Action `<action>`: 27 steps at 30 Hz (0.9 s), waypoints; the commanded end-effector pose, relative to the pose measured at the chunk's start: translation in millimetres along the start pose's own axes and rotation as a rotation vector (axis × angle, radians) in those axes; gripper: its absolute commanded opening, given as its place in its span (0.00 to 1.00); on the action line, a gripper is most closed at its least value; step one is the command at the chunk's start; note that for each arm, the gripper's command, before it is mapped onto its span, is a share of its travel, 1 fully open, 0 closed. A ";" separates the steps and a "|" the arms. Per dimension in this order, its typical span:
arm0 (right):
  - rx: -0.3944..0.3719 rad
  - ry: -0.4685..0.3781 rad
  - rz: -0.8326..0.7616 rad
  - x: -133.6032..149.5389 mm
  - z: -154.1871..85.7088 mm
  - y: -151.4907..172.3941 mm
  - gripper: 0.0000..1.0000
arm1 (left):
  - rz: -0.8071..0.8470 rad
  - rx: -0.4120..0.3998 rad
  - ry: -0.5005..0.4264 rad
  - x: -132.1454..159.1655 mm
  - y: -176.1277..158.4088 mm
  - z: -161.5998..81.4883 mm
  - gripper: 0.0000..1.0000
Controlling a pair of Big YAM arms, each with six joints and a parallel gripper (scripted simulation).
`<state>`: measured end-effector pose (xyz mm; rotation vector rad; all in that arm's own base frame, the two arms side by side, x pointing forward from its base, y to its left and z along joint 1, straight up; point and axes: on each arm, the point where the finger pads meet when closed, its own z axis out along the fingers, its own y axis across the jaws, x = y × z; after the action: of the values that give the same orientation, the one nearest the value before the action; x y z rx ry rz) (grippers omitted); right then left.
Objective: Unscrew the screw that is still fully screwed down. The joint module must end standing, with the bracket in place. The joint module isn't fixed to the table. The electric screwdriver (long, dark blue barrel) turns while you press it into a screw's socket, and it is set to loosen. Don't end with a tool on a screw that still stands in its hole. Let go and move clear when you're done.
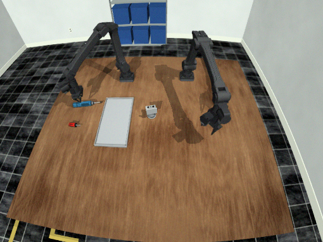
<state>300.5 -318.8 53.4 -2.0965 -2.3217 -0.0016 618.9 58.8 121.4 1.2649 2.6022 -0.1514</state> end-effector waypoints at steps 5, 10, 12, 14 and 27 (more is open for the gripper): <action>-0.046 -0.060 0.000 -23.2 -28.3 17.2 0.65 | 0.014 -0.033 -0.021 -9.9 10.2 -16.2 0.86; -0.046 -0.060 0.000 -23.2 -28.3 17.2 0.65 | 0.014 -0.033 -0.021 -9.9 10.2 -16.2 0.86; -0.036 -0.075 -0.026 -25.9 -19.4 31.2 0.65 | 0.014 -0.033 -0.021 -9.9 10.2 -16.2 0.86; -0.032 -0.115 -0.061 -33.1 -23.3 47.6 0.65 | 0.014 -0.033 -0.021 -9.9 10.2 -16.2 0.86; 0.009 -0.272 -0.163 -70.0 -39.0 107.0 0.65 | 0.014 -0.033 -0.021 -9.9 10.2 -16.2 0.86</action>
<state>409.7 -353.7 79.0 -1.9815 -2.6274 0.2921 618.9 58.8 121.4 1.2649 2.6022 -0.1514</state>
